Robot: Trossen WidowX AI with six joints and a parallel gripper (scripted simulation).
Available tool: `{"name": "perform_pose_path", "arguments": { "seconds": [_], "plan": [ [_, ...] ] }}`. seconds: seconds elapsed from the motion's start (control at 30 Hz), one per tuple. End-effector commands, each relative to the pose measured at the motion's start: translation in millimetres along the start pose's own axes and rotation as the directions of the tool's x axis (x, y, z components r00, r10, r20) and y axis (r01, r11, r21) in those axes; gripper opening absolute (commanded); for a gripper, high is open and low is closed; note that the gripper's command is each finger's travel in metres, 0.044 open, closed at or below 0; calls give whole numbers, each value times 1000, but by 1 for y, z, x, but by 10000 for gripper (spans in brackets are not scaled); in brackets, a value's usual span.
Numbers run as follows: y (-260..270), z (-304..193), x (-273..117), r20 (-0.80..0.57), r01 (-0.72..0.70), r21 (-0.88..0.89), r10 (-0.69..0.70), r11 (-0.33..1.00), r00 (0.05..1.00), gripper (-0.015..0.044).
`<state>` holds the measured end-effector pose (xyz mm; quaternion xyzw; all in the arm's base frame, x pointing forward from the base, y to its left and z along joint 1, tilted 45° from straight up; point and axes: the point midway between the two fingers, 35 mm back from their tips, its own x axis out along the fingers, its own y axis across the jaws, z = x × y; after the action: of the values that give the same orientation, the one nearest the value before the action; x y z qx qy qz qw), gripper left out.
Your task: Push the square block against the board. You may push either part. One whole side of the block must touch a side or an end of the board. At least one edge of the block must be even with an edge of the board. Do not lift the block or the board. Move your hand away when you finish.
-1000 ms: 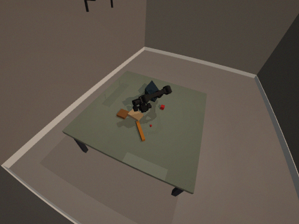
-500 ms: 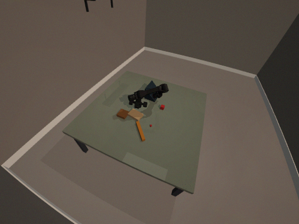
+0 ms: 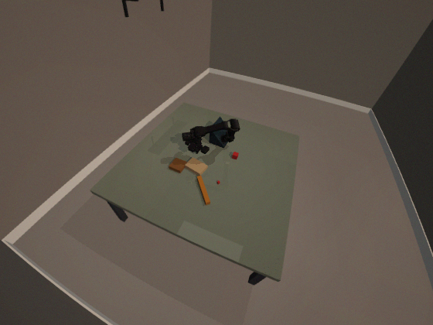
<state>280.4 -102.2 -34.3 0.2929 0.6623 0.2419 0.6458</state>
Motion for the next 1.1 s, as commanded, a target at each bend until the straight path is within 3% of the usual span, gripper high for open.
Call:
{"name": "perform_pose_path", "arguments": {
  "seconds": [0.0, 0.13, 1.07],
  "plan": [
    [-1, -1, 14, -9, 0, 19, 0, 1000, 1000, 0],
    [-1, -2, 57, -9, -2, 28, 2, 1000, 1000, 0],
    [-2, 22, 56, -8, -1, 27, 1, 1000, 1000, 0]
  ]
}}
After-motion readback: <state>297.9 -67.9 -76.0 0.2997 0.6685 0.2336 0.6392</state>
